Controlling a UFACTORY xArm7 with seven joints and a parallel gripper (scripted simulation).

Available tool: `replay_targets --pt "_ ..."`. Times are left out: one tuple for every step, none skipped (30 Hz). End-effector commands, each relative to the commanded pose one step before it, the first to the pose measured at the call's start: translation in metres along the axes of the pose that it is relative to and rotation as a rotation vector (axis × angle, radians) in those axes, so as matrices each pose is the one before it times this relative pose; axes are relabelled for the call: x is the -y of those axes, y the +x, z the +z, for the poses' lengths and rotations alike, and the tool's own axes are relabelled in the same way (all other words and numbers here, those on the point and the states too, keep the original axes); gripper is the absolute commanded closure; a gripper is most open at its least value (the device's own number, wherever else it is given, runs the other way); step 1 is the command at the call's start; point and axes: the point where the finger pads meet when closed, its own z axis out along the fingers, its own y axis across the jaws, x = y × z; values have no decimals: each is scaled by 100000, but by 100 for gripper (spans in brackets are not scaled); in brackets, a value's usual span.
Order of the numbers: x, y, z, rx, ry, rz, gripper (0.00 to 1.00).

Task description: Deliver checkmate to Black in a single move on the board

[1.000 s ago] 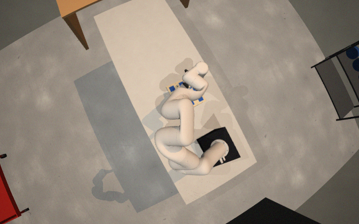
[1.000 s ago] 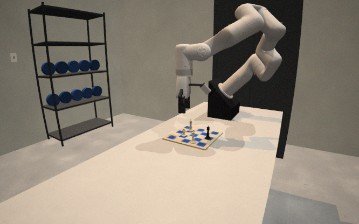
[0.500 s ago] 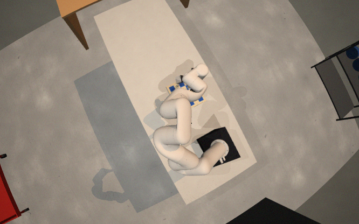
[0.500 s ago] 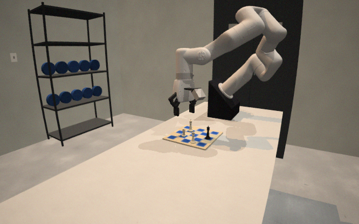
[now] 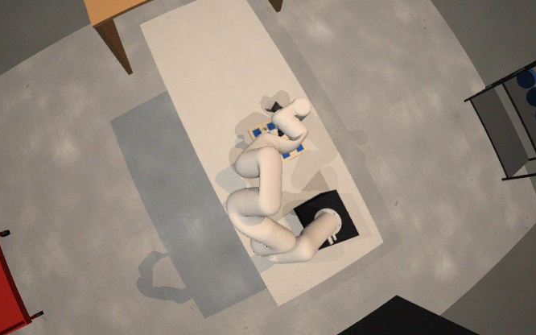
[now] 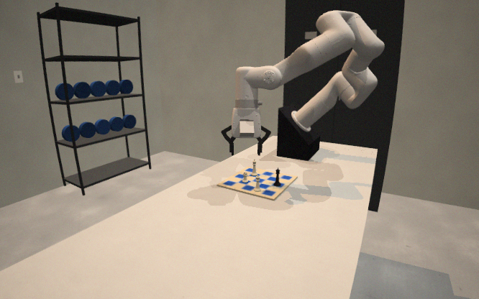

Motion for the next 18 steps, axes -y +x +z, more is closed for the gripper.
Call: replay_targets --pt "-171 80 -136 1881 -808 27839 0" --pt "0 4 11 8 -55 3535 0" --pt "0 3 8 16 -39 2893 0" --pt "0 2 6 37 -42 3071 0" --pt "0 1 3 72 -57 3797 0" --pt "0 1 2 111 -66 4319 0" --pt "0 0 1 148 -63 4447 0" --pt "0 0 0 185 -61 4429 0" --pt "0 0 0 224 -63 4397 63" --pt "0 0 0 264 -72 4378 63" --pt "0 0 0 308 -83 4366 63" --pt "0 0 0 361 -95 4349 63" --pt "0 0 0 418 -113 4329 63" --pt "0 0 0 482 -136 4308 63" --pt "0 0 0 561 -166 4282 63" --pt "0 0 0 0 0 0 63" --pt "0 0 0 0 0 0 63" --pt "0 0 0 1496 -482 8719 63"
